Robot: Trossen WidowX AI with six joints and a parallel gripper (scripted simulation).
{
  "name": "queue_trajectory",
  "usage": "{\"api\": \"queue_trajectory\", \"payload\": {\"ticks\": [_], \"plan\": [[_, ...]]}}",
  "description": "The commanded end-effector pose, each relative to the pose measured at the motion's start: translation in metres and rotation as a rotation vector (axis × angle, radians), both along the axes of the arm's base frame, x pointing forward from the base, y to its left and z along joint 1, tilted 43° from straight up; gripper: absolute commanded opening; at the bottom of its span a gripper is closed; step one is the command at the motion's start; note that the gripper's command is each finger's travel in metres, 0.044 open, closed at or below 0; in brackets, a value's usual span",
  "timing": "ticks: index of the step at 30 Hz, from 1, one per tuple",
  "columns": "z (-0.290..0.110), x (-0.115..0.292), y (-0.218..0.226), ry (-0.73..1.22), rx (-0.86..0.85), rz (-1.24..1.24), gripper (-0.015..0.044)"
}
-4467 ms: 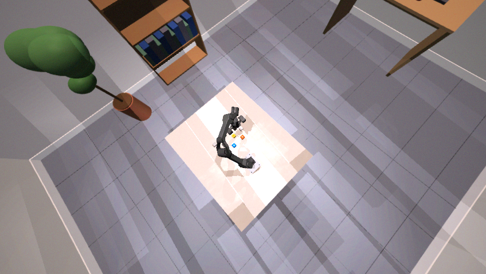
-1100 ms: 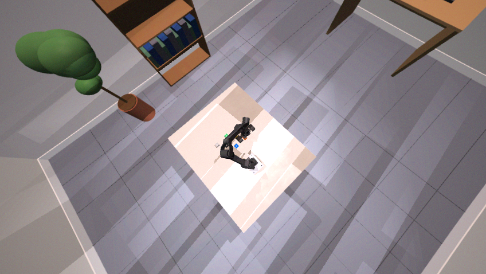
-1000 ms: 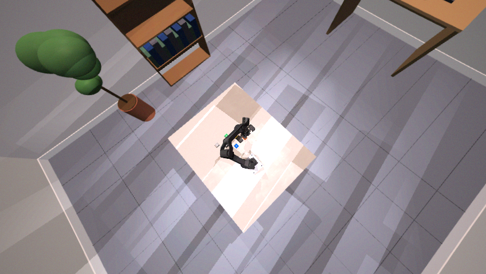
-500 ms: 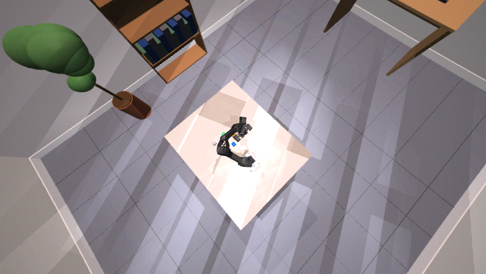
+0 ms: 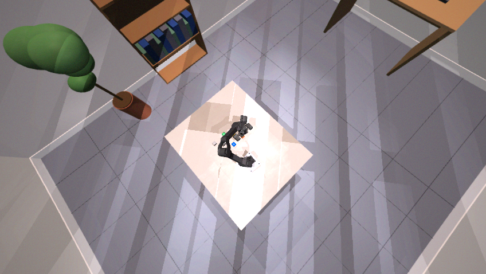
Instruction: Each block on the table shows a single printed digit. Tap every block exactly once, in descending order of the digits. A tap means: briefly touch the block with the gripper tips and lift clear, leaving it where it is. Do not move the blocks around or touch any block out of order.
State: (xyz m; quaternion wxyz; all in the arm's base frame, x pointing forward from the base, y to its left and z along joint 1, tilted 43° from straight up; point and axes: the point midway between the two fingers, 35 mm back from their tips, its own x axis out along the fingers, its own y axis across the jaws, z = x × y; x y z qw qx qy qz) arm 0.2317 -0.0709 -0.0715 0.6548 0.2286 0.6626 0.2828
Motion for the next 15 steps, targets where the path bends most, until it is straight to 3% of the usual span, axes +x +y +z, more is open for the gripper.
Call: {"api": "queue_trajectory", "payload": {"ticks": [1, 3, 10, 15], "plan": [[0.036, 0.004, -0.036, -0.010, -0.012, 0.000, 0.0020], [0.053, 0.003, -0.049, -0.009, -0.012, 0.000, 0.0020], [0.056, 0.005, -0.050, -0.008, -0.014, 0.001, 0.0020], [0.088, 0.069, -0.018, 0.000, -0.045, 0.007, 0.0020]]}}
